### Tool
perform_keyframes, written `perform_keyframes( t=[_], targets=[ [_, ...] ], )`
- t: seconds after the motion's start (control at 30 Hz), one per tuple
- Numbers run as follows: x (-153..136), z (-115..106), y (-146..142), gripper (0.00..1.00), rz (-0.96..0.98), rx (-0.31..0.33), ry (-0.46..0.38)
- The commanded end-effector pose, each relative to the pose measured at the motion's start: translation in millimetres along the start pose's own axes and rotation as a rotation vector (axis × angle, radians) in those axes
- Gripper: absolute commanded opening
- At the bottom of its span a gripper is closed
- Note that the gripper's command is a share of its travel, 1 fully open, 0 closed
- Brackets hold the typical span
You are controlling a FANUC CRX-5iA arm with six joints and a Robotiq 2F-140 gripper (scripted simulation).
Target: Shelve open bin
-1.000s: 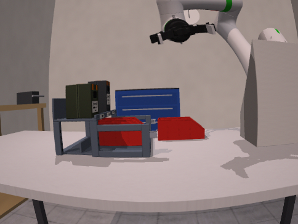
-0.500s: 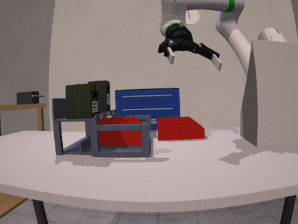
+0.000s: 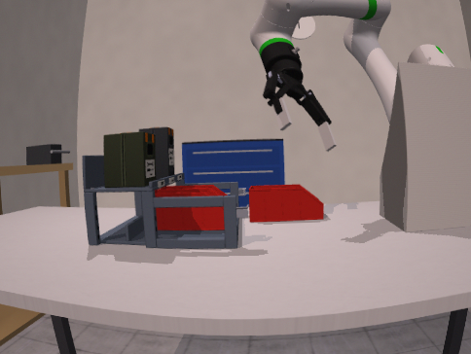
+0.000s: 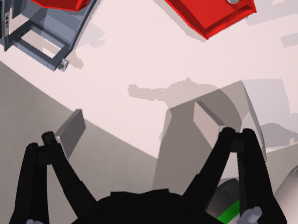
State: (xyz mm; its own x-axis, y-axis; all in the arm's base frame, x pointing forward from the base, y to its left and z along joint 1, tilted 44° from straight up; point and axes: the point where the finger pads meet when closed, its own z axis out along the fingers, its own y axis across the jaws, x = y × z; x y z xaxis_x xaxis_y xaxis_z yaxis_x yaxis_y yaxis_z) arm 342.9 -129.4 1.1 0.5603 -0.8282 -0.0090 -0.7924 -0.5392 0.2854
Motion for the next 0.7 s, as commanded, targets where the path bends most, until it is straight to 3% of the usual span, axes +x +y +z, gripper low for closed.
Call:
perform_keyframes(
  t=[0.0, 0.5, 0.67],
  targets=[
    [21.5, -7.6, 19.6, 1.00, -0.114, -0.053, 0.071],
    [102.8, -70.6, 70.8, 1.00, -0.550, -0.340, 0.315],
    [112.7, -82.1, 75.2, 1.00, -0.607, -0.385, 0.345]
  ],
)
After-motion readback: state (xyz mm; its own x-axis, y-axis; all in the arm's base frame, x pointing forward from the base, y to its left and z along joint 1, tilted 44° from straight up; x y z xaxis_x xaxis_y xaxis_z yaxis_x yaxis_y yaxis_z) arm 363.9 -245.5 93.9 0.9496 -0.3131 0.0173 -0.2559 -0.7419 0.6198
